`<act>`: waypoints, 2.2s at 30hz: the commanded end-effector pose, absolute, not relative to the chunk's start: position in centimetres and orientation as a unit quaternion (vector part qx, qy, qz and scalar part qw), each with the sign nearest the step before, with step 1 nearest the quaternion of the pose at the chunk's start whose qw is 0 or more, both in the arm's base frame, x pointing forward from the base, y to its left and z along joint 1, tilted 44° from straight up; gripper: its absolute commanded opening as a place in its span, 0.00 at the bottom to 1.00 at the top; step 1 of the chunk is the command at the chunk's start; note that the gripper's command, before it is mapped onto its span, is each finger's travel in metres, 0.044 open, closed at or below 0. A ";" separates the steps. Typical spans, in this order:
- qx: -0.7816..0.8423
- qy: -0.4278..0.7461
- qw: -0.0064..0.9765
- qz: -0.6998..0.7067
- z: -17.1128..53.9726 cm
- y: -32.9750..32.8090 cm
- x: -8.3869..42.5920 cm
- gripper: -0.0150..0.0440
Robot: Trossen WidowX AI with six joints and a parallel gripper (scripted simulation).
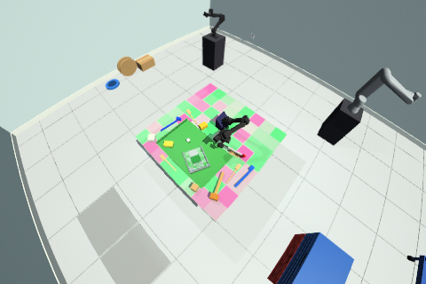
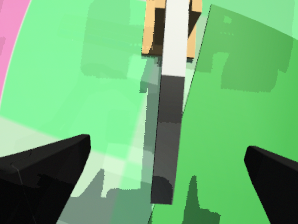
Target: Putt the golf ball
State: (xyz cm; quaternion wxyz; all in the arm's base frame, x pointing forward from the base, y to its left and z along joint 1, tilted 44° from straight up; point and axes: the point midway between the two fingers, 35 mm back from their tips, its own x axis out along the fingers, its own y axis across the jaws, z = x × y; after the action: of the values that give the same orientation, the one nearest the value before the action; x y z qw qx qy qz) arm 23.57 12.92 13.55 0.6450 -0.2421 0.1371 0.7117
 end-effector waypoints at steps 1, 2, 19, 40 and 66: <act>-0.238 0.138 0.646 0.712 13.0 13.4 23.5 1.00; -0.238 0.138 0.646 0.712 12.7 13.7 23.5 1.00; -0.238 0.138 0.646 0.712 10.7 15.6 23.5 1.00; -0.240 0.135 0.646 0.712 10.3 16.2 23.6 0.47; -0.245 0.141 0.644 0.710 14.6 11.5 24.1 0.25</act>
State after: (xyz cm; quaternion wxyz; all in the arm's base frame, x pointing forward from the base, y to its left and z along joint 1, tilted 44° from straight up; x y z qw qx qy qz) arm 24.05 12.41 13.45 0.6446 -0.2449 0.1444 0.7097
